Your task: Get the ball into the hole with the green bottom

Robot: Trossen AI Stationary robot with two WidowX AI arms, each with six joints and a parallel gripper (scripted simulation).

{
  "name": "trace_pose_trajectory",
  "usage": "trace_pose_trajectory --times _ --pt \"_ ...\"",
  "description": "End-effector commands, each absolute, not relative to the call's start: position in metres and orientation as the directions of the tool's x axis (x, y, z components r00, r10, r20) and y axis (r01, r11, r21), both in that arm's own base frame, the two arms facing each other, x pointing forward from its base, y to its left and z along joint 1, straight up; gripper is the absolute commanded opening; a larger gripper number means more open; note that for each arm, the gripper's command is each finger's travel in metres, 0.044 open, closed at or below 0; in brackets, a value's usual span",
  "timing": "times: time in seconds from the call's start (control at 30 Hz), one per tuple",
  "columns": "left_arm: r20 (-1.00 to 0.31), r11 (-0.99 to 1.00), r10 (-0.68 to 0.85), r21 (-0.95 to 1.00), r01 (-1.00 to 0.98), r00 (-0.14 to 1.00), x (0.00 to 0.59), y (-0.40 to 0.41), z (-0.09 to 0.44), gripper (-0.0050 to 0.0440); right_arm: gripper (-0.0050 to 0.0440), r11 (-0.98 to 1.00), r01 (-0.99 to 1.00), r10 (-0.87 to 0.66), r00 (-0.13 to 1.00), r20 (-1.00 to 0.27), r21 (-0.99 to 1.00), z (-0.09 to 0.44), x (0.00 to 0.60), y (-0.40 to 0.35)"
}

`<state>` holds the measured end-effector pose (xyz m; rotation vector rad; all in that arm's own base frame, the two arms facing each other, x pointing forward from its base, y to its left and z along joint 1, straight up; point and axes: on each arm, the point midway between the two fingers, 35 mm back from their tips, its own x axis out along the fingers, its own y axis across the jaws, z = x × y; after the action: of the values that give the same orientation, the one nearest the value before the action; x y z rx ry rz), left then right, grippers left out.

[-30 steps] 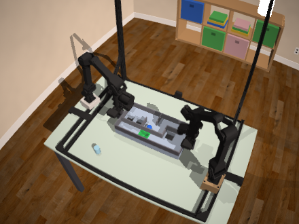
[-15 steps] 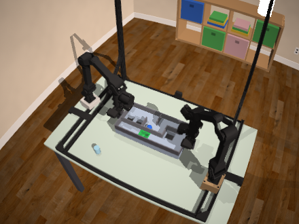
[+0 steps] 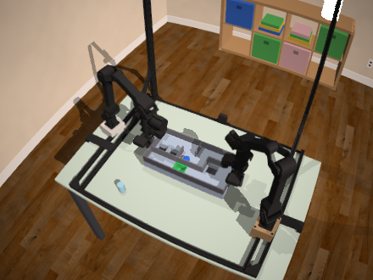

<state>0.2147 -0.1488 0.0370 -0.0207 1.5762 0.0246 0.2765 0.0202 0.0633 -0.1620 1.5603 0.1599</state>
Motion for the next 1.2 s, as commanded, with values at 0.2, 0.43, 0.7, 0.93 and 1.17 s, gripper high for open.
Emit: trace_pose_trajectory --times 0.2,0.43,0.7,0.93,1.17 --pt "-1.000 1.000 0.009 0.009 -0.029 -0.011 0.214 -0.149 0.037 0.0020 0.0020 0.979 -0.204 -0.007 0.013 -1.000 -0.009 0.064 0.277 0.020" --pt "-1.000 1.000 0.011 0.011 -0.029 -0.010 0.214 -0.149 0.037 0.0020 0.0020 0.979 -0.204 -0.009 0.012 -1.000 -0.011 0.064 0.277 0.020" --pt "-1.000 0.999 0.013 0.013 -0.029 -0.007 0.214 -0.149 0.036 0.0020 0.0020 0.979 -0.204 -0.011 0.009 -1.000 -0.013 0.065 0.277 0.020" --pt "-0.999 1.000 0.009 0.008 -0.030 0.039 0.212 -0.149 0.026 0.0020 0.0020 0.979 -0.205 -0.017 -0.037 -0.999 -0.009 0.076 0.279 0.020" --pt "-0.999 1.000 0.009 0.008 -0.030 0.040 0.212 -0.149 0.025 0.0020 0.0020 0.979 -0.205 -0.017 -0.038 -0.999 -0.008 0.076 0.279 0.020"
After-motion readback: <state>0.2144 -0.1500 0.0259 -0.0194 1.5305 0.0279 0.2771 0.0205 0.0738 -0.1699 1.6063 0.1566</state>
